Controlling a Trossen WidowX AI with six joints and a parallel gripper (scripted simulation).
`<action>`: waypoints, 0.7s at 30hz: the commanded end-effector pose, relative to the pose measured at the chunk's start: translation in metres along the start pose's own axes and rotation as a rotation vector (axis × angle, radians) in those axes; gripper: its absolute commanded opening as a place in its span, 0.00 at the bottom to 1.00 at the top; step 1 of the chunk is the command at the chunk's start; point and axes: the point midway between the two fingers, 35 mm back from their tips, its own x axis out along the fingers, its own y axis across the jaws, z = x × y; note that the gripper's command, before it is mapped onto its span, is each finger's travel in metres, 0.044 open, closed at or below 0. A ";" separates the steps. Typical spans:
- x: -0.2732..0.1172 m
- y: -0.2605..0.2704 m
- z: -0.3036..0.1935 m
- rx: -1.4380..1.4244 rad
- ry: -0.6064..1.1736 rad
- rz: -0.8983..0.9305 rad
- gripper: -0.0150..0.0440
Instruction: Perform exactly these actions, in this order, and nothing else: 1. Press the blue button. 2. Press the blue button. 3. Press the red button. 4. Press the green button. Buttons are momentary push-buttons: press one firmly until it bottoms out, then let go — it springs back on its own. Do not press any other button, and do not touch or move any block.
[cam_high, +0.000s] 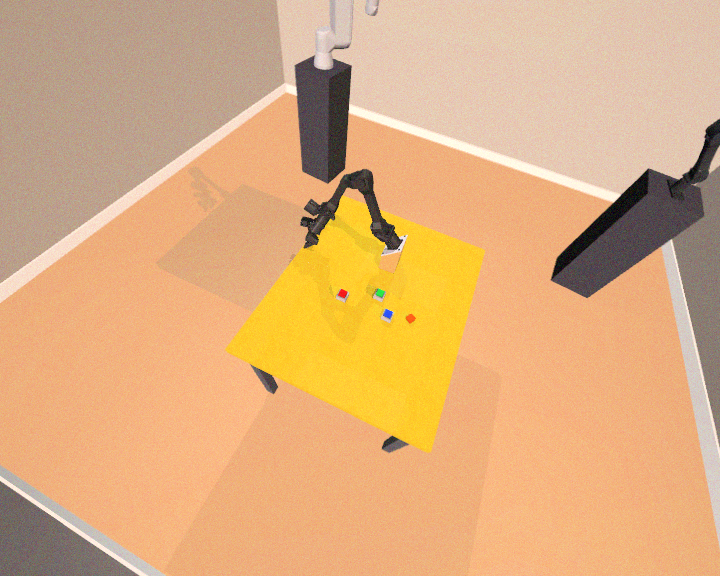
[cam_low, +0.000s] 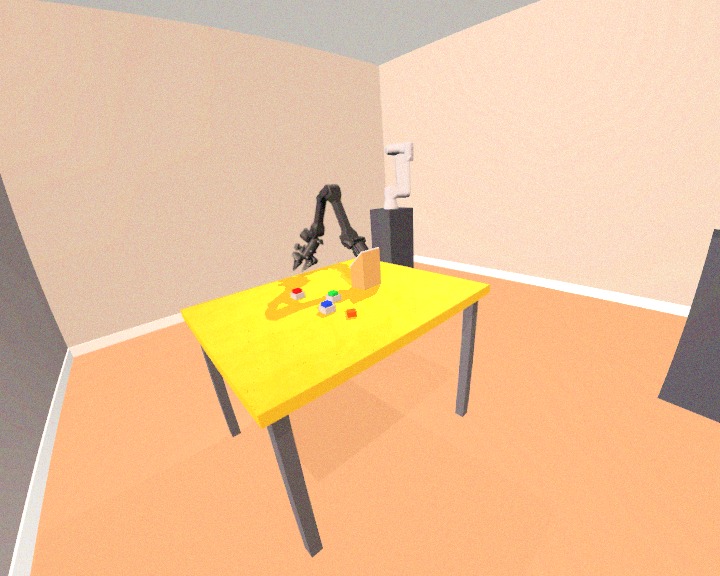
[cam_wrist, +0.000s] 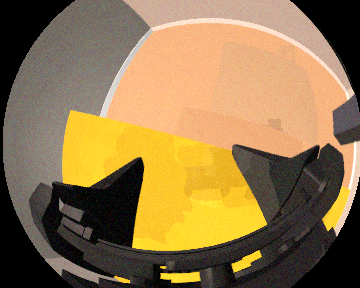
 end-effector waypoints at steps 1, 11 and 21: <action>0.024 0.045 -0.003 0.017 0.067 0.096 0.93; 0.052 0.189 -0.044 -0.034 0.316 0.346 0.93; 0.029 0.294 -0.142 -0.105 0.717 0.349 0.93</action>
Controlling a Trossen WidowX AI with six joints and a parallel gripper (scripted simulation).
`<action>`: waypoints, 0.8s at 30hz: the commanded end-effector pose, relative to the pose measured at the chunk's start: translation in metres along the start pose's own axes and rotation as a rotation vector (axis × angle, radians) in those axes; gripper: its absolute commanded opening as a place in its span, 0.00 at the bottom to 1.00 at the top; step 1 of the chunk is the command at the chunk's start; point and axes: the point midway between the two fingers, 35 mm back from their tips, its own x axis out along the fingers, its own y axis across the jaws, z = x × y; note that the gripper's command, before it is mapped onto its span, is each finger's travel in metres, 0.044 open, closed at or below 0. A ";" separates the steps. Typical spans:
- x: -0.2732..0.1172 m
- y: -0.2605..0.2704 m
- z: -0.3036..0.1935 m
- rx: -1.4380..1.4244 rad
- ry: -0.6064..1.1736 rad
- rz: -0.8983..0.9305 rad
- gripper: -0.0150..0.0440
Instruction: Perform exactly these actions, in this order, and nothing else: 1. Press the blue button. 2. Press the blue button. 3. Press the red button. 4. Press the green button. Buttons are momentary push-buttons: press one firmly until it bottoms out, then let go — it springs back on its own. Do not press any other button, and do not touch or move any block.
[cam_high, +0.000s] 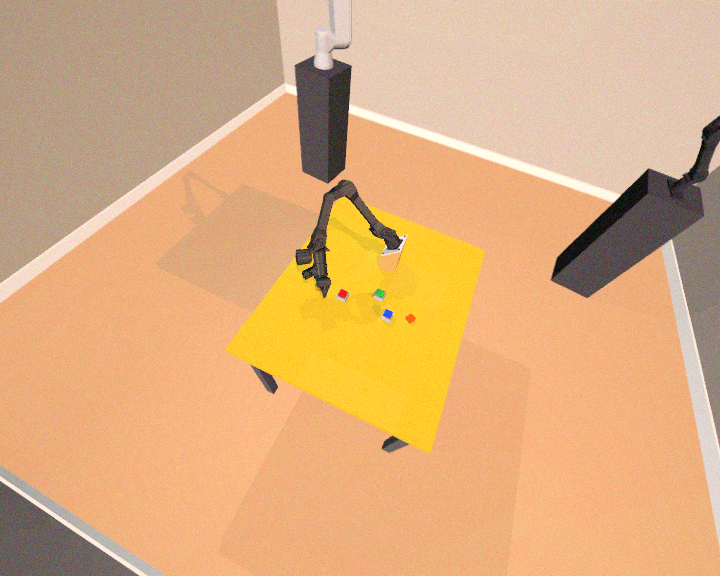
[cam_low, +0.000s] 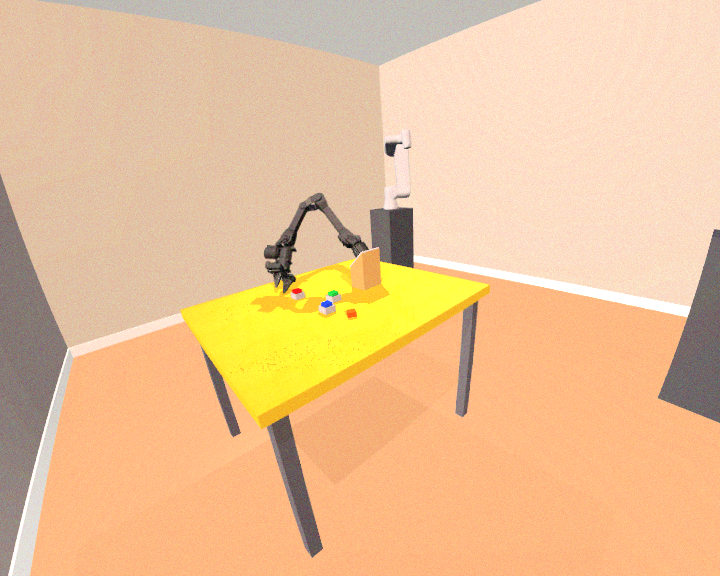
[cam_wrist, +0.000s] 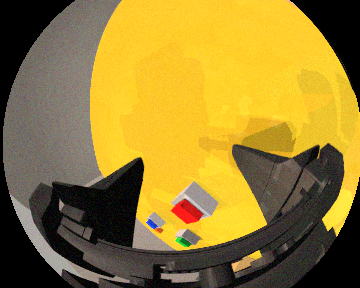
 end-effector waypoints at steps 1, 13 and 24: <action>0.015 0.030 -0.026 -0.020 0.116 -0.030 0.93; 0.045 0.129 -0.134 -0.290 0.405 -0.231 0.93; 0.032 0.187 -0.233 -0.679 0.415 -0.480 0.93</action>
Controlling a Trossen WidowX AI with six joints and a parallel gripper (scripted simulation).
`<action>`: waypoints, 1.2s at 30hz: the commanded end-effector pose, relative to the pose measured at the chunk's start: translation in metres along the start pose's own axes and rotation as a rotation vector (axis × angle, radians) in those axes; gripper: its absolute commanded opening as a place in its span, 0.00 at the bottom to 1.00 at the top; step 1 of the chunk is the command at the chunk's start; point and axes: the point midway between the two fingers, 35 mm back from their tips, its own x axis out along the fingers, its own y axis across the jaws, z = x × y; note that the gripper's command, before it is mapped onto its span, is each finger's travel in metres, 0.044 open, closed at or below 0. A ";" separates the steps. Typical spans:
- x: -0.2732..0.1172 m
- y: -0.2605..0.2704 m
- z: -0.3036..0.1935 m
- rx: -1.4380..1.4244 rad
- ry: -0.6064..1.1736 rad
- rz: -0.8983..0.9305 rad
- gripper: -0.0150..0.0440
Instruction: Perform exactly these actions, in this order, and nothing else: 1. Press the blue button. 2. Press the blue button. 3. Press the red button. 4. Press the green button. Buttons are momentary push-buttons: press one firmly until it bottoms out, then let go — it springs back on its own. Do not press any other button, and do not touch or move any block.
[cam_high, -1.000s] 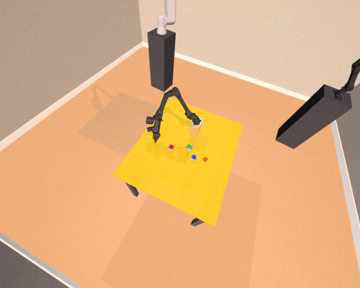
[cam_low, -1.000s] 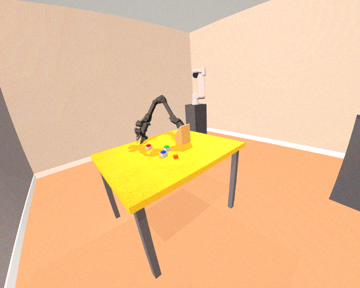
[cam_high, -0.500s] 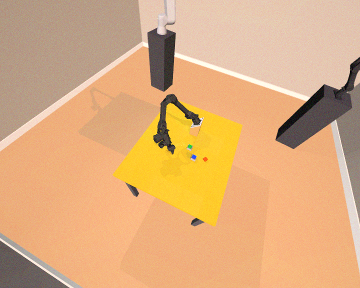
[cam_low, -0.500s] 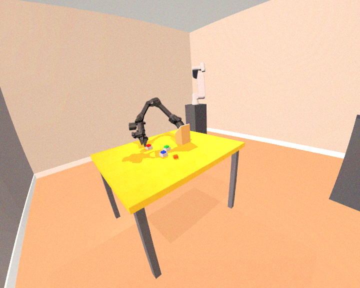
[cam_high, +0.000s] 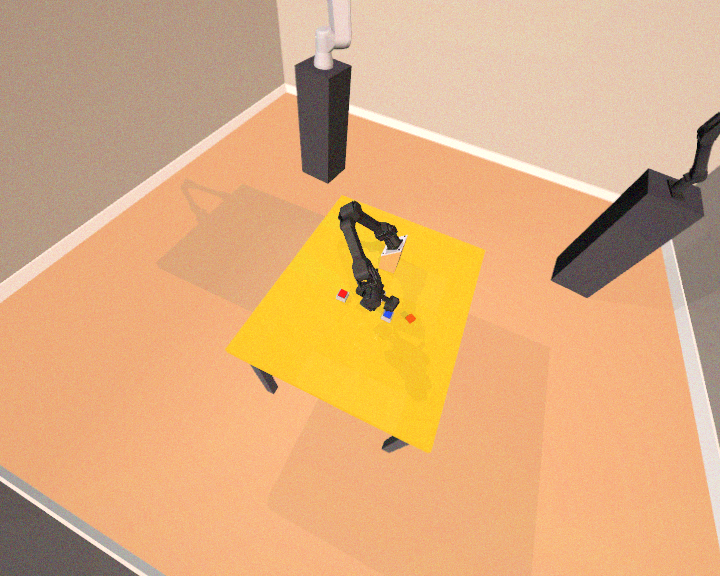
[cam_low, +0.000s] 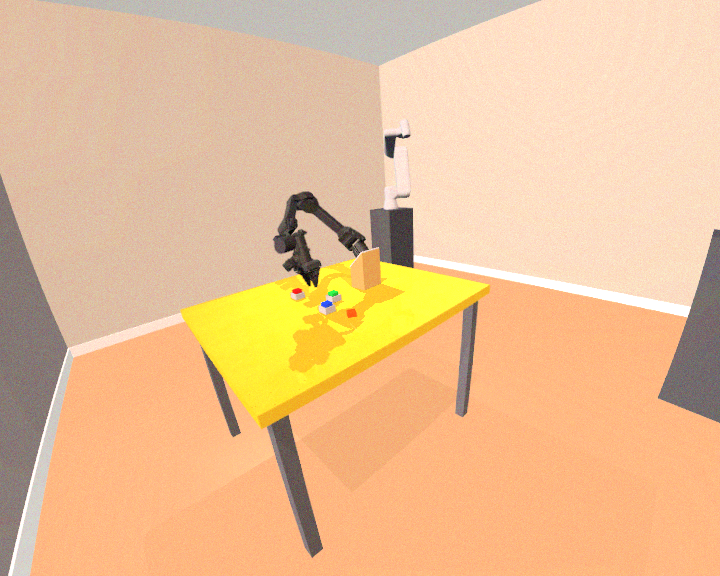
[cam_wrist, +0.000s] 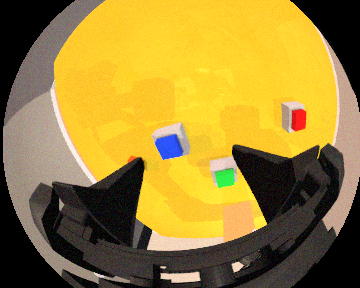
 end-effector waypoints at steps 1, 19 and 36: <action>-0.005 0.025 -0.017 -0.094 -0.028 -0.106 0.93; 0.047 0.039 -0.033 -0.214 -0.092 -0.237 0.49; 0.053 0.038 -0.032 -0.214 -0.092 -0.237 0.29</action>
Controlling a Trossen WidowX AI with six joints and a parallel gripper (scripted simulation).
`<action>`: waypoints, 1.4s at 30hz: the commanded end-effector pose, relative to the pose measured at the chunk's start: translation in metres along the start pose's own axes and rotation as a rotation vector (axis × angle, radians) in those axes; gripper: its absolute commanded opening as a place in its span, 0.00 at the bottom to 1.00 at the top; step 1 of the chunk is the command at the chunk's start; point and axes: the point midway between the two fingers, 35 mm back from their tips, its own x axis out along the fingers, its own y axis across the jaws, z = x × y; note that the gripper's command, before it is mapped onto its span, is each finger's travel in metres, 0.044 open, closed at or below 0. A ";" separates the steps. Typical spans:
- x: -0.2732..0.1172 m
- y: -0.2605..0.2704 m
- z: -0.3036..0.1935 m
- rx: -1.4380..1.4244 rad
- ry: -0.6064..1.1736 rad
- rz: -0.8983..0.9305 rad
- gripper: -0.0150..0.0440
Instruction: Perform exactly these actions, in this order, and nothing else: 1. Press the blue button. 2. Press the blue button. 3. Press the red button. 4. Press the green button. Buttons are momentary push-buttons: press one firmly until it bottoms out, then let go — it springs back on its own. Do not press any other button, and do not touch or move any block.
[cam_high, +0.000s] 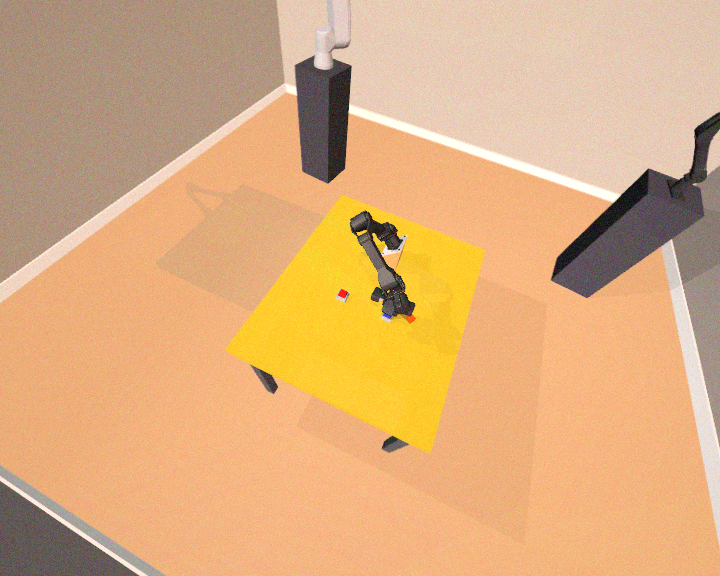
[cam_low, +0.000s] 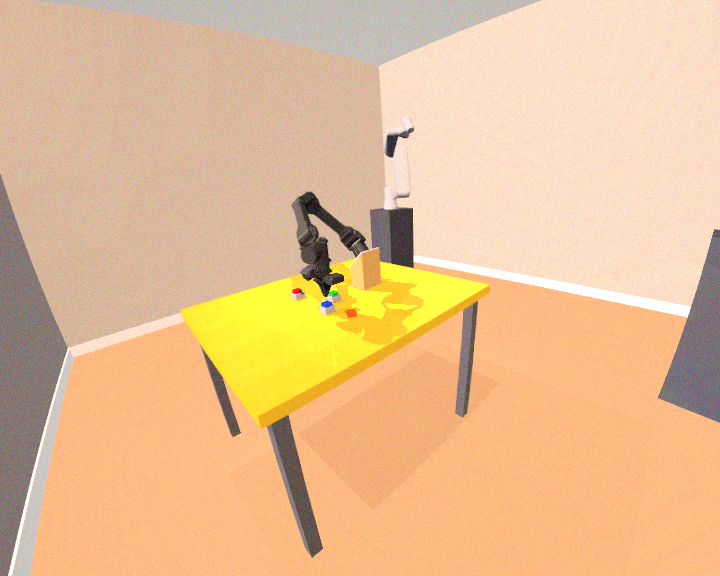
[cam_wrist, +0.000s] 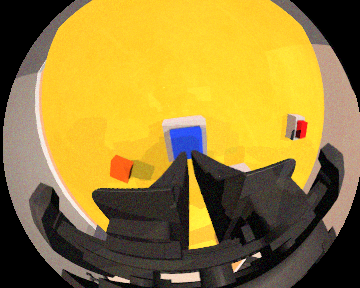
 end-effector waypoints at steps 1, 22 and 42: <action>0.006 -0.001 -0.001 -0.007 0.003 -0.007 0.29; 0.033 -0.002 -0.002 -0.007 0.003 -0.008 0.29; -0.001 -0.001 -0.001 -0.007 0.003 -0.006 0.29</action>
